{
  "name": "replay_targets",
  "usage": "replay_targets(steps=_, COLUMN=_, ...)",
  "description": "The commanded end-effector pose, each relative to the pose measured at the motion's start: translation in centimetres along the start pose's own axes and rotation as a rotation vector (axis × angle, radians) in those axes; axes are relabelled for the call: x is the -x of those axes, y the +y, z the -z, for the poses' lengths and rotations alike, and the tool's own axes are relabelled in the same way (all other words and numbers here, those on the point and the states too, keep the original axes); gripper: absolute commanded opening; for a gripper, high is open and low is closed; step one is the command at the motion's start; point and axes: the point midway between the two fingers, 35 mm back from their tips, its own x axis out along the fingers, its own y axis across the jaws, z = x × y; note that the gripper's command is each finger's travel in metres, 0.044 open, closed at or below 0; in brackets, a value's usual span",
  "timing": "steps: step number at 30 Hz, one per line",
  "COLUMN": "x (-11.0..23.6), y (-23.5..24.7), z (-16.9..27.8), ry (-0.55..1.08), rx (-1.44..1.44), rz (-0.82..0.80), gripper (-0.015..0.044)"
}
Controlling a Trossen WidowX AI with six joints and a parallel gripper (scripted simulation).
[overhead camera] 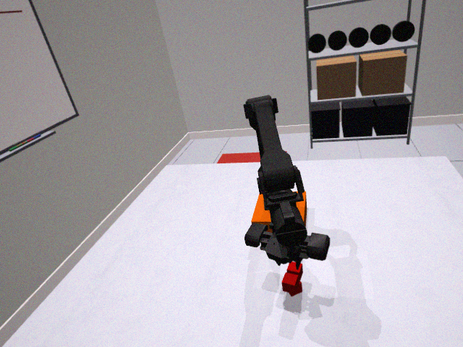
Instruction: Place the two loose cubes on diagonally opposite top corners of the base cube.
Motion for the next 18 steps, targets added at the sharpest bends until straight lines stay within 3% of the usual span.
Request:
replay_targets(steps=1, x=0.8, y=0.1, z=-0.2, ry=-0.008, rx=-0.005, rz=-0.004, gripper=0.0205)
replay_targets(steps=12, x=1.6, y=0.1, z=-0.2, ry=-0.008, rx=-0.005, rz=-0.004, gripper=0.0205)
replay_targets(steps=18, x=2.1, y=0.0, z=-0.1, ry=-0.003, rx=0.000, rz=-0.002, gripper=0.0362)
